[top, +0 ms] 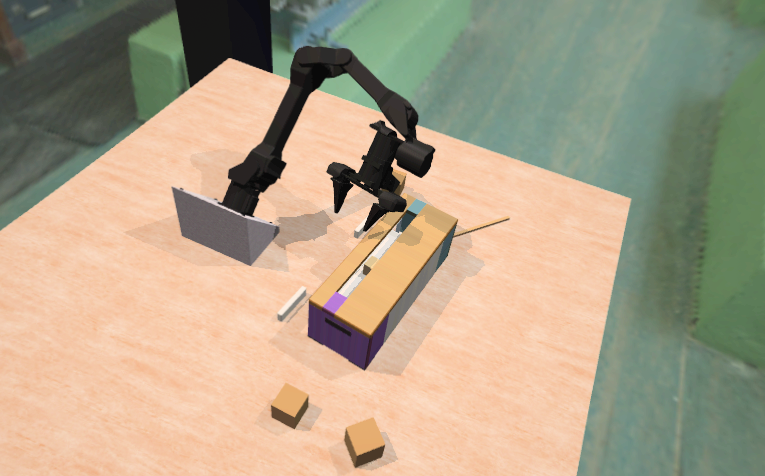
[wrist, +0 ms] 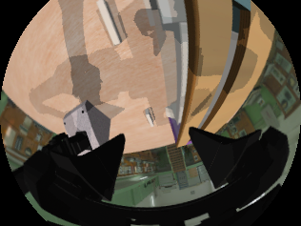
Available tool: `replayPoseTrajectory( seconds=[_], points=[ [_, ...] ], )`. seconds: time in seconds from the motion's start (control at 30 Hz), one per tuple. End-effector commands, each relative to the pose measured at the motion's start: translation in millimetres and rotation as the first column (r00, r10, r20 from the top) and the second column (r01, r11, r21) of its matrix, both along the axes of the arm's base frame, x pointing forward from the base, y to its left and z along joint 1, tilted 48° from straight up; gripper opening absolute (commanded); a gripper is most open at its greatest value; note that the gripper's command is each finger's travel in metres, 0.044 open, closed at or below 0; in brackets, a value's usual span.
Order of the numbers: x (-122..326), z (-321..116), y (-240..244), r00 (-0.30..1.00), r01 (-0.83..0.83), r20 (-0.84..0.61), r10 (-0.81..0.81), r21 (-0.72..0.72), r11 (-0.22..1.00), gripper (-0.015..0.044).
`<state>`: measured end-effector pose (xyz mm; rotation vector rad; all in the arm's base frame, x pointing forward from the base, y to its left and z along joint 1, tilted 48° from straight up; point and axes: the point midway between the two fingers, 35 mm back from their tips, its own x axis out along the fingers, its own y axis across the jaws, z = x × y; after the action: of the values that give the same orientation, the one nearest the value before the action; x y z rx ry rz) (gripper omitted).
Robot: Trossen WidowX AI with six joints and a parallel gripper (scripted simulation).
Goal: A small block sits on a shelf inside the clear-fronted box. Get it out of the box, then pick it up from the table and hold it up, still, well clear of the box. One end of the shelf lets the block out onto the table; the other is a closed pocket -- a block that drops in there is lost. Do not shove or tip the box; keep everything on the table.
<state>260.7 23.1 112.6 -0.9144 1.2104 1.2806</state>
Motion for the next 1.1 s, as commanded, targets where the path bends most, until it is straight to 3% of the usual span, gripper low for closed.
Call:
replayPoseTrajectory(
  seconds=[0.0,0.1,1.07],
  points=[
    [27.1,0.8,-14.4,0.995,-0.097,0.054,0.088,0.223,0.97,0.04],
    [36.1,2.0,-20.6,0.989,-0.137,0.096,0.113,0.293,0.946,0.04],
    [38.1,-19.4,5.3,0.989,-0.137,0.097,0.113,0.292,0.947,0.04]
  ],
)
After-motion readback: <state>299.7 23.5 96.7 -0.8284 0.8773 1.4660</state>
